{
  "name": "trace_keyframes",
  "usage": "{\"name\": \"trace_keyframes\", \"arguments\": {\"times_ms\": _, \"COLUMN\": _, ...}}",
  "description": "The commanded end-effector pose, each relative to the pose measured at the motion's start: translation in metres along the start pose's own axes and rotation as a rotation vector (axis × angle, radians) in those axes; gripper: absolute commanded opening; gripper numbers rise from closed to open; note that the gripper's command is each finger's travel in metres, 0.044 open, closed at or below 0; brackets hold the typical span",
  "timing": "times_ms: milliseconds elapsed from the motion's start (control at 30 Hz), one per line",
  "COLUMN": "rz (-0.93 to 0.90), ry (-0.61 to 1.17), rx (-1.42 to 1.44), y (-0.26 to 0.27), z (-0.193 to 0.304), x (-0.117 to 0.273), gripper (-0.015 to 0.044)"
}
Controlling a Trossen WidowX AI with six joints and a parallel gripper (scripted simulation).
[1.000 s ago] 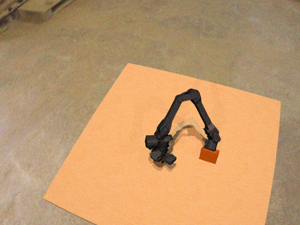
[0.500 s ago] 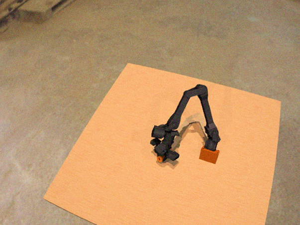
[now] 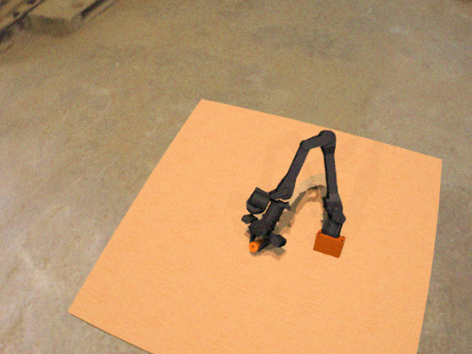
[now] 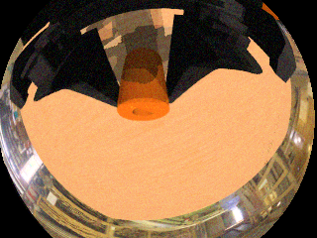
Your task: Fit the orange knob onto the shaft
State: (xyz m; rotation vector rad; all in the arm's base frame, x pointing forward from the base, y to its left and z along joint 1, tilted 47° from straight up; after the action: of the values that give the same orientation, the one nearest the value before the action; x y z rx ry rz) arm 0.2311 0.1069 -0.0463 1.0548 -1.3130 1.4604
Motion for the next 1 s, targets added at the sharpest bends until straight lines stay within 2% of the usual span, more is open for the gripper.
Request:
{"name": "trace_keyframes", "arguments": {"times_ms": 0, "rz": 0.007, "ry": -0.055, "rx": 0.003, "y": 0.001, "z": 0.005, "x": 0.002, "gripper": 0.0179}}
{"name": "trace_keyframes", "arguments": {"times_ms": 967, "rz": 0.071, "ry": -0.549, "rx": 0.006, "y": 0.010, "z": 0.059, "x": 0.009, "gripper": 0.0179}}
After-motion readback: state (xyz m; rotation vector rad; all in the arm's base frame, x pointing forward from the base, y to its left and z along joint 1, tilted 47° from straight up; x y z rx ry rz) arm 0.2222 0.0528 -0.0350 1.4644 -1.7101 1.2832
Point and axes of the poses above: the point midway between the two fingers, 35 mm back from their tips, its own x axis back along the fingers, its own y axis across the jaws, z = x × y, the point moved 5 cm from there along x, back along the fingers, and after that the axes turned 8 degrees about x, right-handed, at the moved point
